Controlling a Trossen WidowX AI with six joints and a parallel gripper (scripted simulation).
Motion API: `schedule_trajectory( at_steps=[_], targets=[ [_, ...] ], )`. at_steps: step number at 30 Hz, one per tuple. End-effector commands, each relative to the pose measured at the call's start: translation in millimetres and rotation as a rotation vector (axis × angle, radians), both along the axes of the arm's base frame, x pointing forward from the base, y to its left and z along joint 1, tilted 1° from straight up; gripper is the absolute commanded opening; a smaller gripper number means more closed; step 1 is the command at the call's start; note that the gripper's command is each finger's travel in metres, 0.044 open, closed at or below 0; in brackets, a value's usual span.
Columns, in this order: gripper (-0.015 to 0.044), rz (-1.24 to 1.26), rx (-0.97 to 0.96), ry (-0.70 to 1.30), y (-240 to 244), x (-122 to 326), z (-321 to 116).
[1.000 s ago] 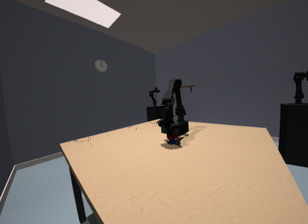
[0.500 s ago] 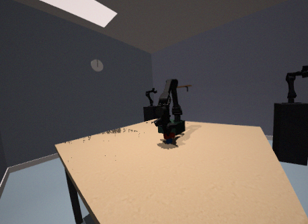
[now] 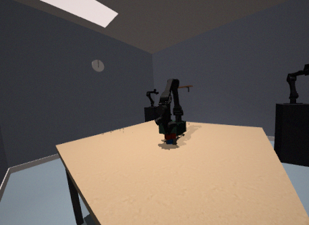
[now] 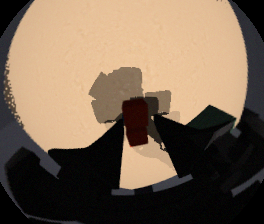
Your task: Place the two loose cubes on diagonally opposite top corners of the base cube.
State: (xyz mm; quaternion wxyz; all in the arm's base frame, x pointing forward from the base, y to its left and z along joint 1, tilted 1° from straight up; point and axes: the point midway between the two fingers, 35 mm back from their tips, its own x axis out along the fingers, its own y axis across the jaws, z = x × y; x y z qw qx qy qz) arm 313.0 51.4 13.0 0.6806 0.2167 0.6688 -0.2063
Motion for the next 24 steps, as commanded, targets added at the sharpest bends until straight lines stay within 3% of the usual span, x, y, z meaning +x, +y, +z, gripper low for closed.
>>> schedule_trajectory(
  at_steps=[1,24],
  targets=[
    [0.0205,0.0,0.002,-0.014,0,3,8],
    [0.0205,0.0,0.002,-0.014,0,3,32]
  ],
)
